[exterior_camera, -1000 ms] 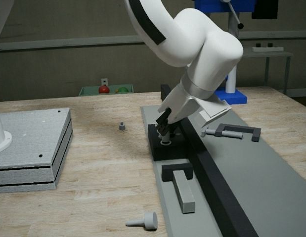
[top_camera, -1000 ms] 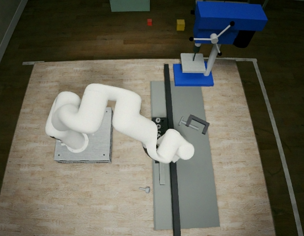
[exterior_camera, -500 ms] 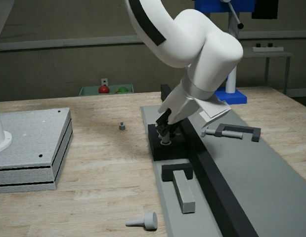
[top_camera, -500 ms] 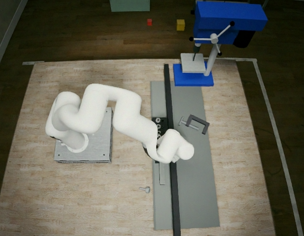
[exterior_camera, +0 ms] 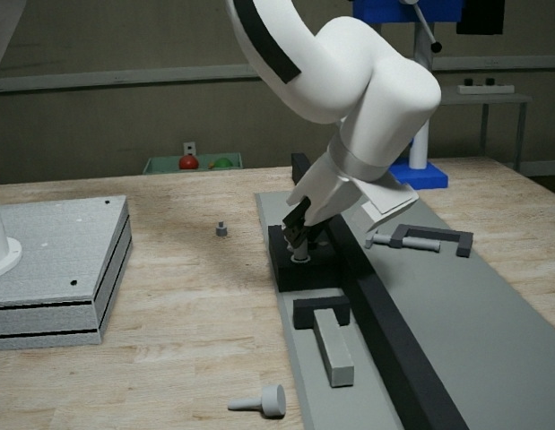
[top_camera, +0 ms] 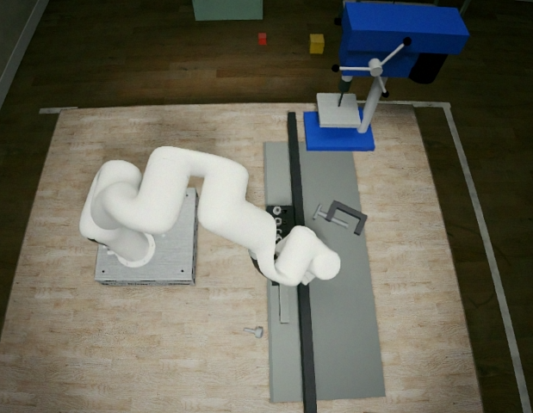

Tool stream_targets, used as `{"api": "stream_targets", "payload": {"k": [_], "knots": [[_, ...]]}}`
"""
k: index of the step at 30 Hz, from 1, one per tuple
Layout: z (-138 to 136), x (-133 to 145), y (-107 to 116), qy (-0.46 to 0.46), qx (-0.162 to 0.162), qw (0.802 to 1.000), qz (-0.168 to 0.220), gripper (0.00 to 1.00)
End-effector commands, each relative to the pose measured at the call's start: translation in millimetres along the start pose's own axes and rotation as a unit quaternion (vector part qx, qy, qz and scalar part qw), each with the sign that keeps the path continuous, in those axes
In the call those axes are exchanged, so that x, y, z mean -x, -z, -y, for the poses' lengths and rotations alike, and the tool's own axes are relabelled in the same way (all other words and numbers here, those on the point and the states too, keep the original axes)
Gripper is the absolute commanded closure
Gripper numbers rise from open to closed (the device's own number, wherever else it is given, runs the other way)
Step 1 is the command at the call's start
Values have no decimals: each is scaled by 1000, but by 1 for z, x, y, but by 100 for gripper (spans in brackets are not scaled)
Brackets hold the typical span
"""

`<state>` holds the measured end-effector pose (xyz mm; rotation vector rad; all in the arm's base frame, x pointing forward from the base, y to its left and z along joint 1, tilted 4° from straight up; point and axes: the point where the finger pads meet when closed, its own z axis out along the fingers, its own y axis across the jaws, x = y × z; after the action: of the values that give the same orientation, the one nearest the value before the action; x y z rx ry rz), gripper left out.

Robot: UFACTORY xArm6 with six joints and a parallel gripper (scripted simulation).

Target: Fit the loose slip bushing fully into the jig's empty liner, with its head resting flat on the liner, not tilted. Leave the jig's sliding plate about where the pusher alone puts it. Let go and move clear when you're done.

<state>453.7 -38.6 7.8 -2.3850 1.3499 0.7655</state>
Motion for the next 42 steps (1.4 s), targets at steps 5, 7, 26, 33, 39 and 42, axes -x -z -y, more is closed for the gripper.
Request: {"api": "stream_targets", "payload": {"k": [5, 7, 26, 33, 39, 42], "knots": [[1, 0, 1, 1, -1, 1000, -2, 74], [1, -1, 1, 1, -1, 1000, -2, 74], [1, -1, 0, 1, -1, 1000, -2, 74], [1, -1, 0, 1, -1, 1000, -2, 74], [1, -2, -1, 1, -1, 1000, -2, 74], [1, -2, -1, 1, -1, 1000, -2, 74]]}}
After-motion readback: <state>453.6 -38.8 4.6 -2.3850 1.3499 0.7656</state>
